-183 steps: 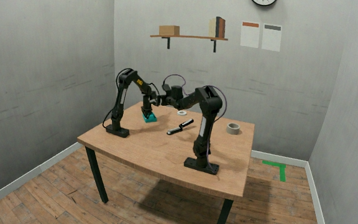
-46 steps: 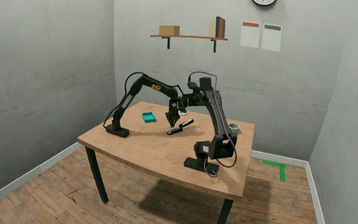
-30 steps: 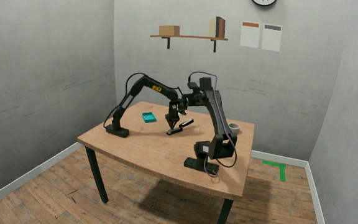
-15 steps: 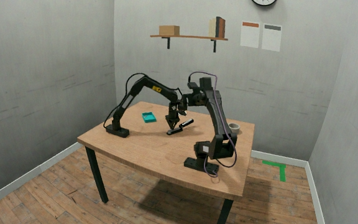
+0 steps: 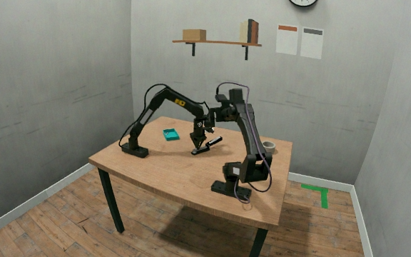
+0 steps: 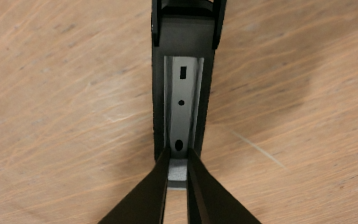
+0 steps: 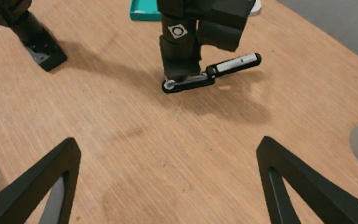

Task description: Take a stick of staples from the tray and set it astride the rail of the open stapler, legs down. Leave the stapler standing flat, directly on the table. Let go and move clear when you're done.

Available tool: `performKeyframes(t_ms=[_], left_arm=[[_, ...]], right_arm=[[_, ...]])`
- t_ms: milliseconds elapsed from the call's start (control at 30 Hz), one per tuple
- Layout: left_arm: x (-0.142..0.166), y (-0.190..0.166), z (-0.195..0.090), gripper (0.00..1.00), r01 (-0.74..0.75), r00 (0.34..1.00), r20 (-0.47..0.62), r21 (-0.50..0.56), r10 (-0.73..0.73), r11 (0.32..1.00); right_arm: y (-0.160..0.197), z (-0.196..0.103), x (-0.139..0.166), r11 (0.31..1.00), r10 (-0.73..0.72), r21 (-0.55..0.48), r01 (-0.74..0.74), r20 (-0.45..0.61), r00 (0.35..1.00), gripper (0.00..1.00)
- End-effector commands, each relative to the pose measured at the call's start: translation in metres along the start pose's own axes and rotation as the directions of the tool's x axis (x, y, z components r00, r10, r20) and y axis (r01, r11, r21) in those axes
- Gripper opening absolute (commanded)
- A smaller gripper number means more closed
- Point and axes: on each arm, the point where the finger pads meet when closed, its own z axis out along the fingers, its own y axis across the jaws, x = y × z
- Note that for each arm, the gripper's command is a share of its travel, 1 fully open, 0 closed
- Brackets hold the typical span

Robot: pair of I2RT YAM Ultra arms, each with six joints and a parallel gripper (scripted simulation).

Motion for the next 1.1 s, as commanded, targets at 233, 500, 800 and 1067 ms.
performKeyframes(t_ms=[233,500,800,1067], left_arm=[[-0.005,0.0,-0.01,0.19,0.0,0.999,0.038,0.006,0.0,1.0],[-0.01,0.003,-0.021,0.19,-0.002,0.998,0.061,0.018,0.0,1.0],[-0.009,0.0,-0.043,0.19,-0.001,0.998,0.068,0.023,-0.001,1.0],[-0.005,-0.008,-0.067,0.19,-0.003,0.998,0.067,0.025,0.002,1.0]], right_arm=[[0.001,-0.008,-0.002,1.0,-0.002,0.001,0.002,0.01,1.0,1.0],[0.001,-0.008,-0.002,1.0,-0.002,0.001,0.002,0.01,1.0,1.0],[0.001,-0.008,-0.002,1.0,-0.002,0.001,0.002,0.01,1.0,1.0],[0.001,-0.008,-0.002,1.0,-0.002,0.001,0.002,0.01,1.0,1.0]])
